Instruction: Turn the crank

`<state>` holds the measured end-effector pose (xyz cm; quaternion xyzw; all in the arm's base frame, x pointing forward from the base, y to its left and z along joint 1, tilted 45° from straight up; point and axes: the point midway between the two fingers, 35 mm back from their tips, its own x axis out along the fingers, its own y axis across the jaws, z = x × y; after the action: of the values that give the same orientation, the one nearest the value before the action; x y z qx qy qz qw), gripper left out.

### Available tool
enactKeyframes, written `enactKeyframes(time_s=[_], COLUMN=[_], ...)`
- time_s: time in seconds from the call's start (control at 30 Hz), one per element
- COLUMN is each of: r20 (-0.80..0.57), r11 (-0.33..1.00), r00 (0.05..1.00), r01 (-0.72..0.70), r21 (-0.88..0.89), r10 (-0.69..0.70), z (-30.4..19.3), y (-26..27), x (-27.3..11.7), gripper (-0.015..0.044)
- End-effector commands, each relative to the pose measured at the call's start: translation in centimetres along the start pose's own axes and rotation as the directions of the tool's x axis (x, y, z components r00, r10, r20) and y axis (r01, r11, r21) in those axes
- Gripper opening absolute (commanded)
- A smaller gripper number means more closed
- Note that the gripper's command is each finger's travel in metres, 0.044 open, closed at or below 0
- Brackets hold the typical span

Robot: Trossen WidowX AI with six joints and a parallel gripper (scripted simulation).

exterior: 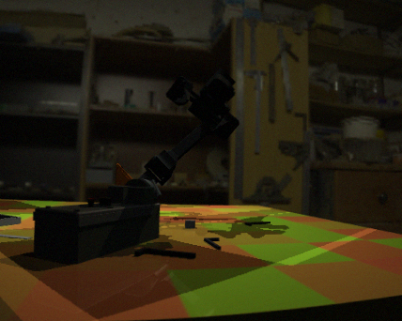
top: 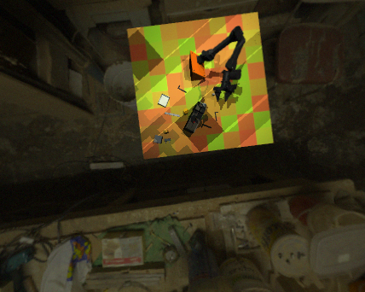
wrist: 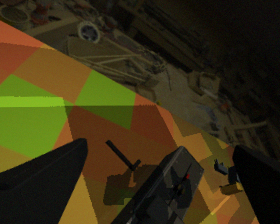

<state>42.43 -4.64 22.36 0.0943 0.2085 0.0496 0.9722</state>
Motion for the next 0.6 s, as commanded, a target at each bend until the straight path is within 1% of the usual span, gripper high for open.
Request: enactKeyframes(time_s=[0.0, 0.3, 0.57], r20=[-0.054, -0.192, -0.288], r11=[0.999, 0.982, 0.944], r00=[0.998, 0.979, 0.949], r01=[-0.009, -0.025, -0.024], r21=[0.048, 0.187, 0.329], r10=[0.011, 0.061, 0.125], z=[-0.8, -4.1, -7.4], y=[-1.4, -5.1, -8.5], x=[1.4, 4.6, 6.9], gripper=[0.044, 0.044, 0.044])
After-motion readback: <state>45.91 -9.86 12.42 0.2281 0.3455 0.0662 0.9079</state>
